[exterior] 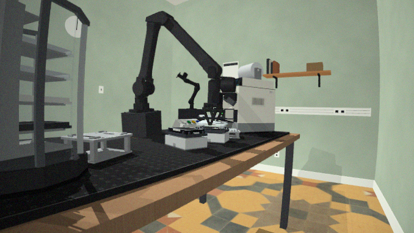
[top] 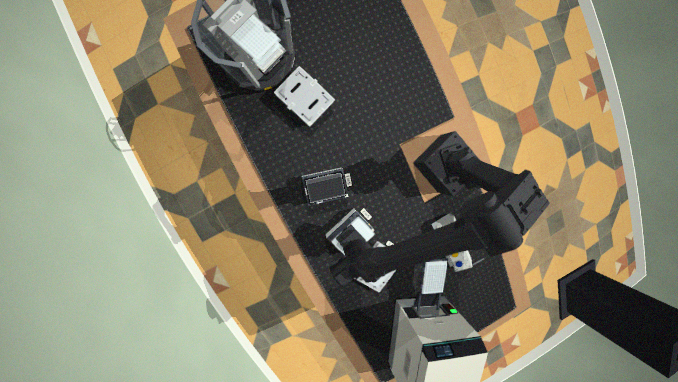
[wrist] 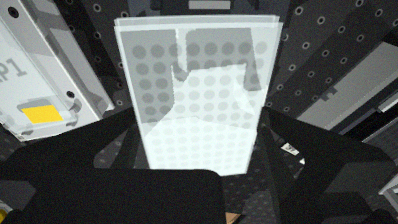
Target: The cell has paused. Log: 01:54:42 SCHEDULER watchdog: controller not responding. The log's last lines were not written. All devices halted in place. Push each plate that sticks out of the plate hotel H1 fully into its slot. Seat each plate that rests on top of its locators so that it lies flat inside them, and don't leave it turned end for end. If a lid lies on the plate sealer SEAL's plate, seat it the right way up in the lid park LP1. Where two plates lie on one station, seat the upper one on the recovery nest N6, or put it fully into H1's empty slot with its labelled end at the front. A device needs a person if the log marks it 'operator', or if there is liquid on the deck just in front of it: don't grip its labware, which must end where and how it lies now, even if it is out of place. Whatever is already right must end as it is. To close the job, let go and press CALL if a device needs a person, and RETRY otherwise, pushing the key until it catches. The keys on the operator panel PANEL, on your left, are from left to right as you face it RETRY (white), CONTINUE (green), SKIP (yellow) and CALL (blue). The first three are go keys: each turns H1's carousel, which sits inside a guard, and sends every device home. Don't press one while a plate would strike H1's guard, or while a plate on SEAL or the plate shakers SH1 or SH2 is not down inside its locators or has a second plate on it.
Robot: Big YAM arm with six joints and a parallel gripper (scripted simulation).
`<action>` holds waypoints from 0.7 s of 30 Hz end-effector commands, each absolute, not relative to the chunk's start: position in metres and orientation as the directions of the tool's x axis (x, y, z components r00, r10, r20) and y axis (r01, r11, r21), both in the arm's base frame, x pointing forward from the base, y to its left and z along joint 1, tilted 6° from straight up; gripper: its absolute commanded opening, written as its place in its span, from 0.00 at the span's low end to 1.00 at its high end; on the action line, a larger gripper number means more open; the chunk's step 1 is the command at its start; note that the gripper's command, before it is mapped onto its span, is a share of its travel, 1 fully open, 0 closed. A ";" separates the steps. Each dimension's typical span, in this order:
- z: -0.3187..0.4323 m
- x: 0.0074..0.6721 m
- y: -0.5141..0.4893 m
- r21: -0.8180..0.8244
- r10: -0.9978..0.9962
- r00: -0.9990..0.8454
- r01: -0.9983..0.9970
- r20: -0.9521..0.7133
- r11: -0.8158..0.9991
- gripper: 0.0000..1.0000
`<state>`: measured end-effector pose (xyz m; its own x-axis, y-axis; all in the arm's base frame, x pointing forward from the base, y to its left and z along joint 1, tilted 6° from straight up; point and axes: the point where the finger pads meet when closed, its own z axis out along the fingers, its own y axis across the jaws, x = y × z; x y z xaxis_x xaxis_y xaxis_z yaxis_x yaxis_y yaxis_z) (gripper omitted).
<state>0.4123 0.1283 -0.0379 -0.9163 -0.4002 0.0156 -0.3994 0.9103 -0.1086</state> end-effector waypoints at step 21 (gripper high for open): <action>0.003 0.441 0.147 -0.111 -0.403 -0.913 -0.395 -0.063 0.912 0.84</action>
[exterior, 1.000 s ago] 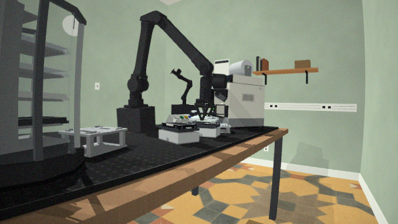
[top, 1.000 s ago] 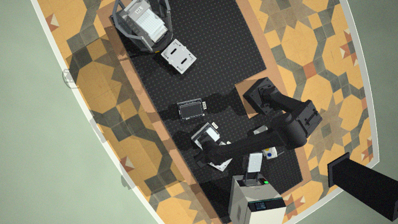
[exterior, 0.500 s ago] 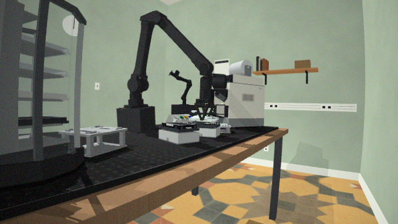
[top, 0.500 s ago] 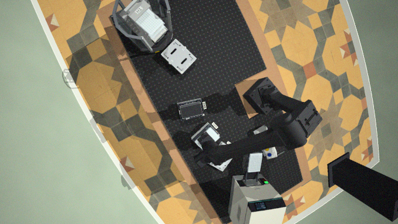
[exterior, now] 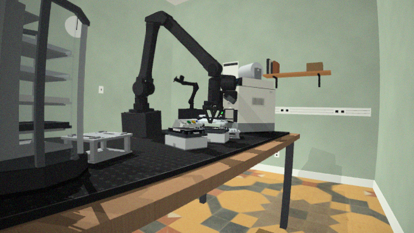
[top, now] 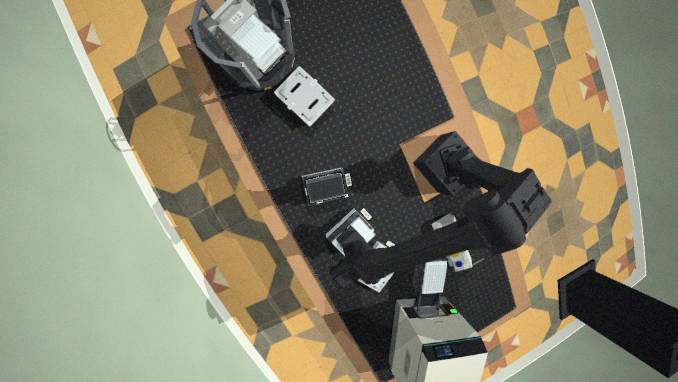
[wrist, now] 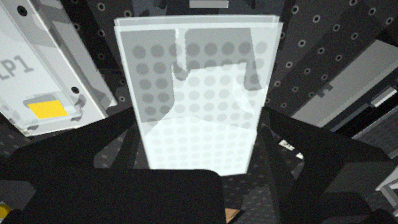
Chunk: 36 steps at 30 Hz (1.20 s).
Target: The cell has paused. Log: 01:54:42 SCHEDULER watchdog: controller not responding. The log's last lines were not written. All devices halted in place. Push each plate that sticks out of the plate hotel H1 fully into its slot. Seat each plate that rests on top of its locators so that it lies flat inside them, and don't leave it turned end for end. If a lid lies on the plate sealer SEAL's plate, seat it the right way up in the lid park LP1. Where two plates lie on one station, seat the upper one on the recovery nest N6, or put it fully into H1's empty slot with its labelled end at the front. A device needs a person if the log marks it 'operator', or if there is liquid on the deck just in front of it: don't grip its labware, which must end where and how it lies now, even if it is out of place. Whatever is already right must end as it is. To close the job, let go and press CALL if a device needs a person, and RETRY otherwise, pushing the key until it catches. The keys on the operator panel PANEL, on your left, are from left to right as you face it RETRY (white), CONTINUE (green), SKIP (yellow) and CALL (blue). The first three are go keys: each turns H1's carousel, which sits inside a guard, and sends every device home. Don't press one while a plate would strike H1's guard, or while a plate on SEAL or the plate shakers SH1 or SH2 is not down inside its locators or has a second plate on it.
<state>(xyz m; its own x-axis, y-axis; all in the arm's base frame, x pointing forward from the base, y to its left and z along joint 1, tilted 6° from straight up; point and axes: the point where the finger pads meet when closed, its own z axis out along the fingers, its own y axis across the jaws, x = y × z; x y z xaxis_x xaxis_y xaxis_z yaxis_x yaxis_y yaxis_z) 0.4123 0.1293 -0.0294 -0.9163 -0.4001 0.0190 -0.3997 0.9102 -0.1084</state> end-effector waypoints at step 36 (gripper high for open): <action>0.007 0.442 0.146 -0.111 -0.400 -0.913 -0.391 -0.073 0.913 0.84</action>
